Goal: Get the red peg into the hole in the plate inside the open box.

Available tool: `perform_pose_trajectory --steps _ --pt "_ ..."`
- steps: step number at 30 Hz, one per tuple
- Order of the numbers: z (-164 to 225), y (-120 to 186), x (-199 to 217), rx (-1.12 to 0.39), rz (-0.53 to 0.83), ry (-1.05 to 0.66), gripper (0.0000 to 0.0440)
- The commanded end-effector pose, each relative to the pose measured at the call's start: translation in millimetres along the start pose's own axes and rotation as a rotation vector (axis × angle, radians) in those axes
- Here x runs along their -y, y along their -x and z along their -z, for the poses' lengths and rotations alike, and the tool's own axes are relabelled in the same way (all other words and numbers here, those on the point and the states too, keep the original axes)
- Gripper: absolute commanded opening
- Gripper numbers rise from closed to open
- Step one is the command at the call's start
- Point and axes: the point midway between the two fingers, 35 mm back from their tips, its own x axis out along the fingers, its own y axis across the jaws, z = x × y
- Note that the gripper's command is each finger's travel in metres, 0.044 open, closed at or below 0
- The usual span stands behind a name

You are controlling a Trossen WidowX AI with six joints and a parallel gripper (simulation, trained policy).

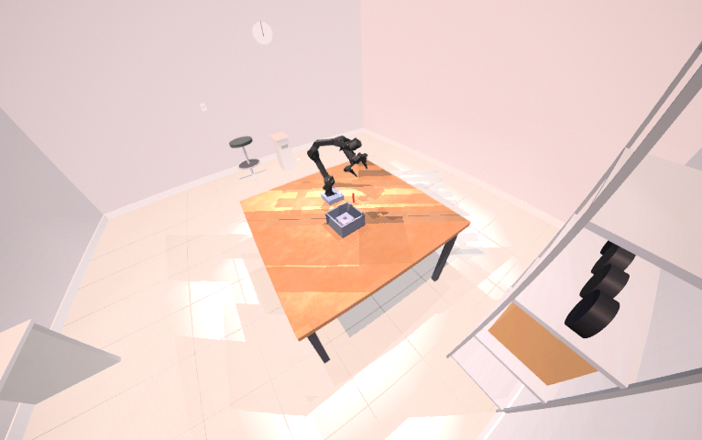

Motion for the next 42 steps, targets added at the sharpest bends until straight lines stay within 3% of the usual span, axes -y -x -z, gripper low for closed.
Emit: perform_pose_trajectory --steps 1,15,23,42 --pt "15 -15 13 -0.07 0.071 -0.079 0.044" --pt "83 -59 53 -0.305 0.37 -0.379 0.044" --pt "114 -86 69 -0.361 0.518 -0.5 0.044" --pt "151 -159 93 -0.32 0.591 -0.567 0.044"
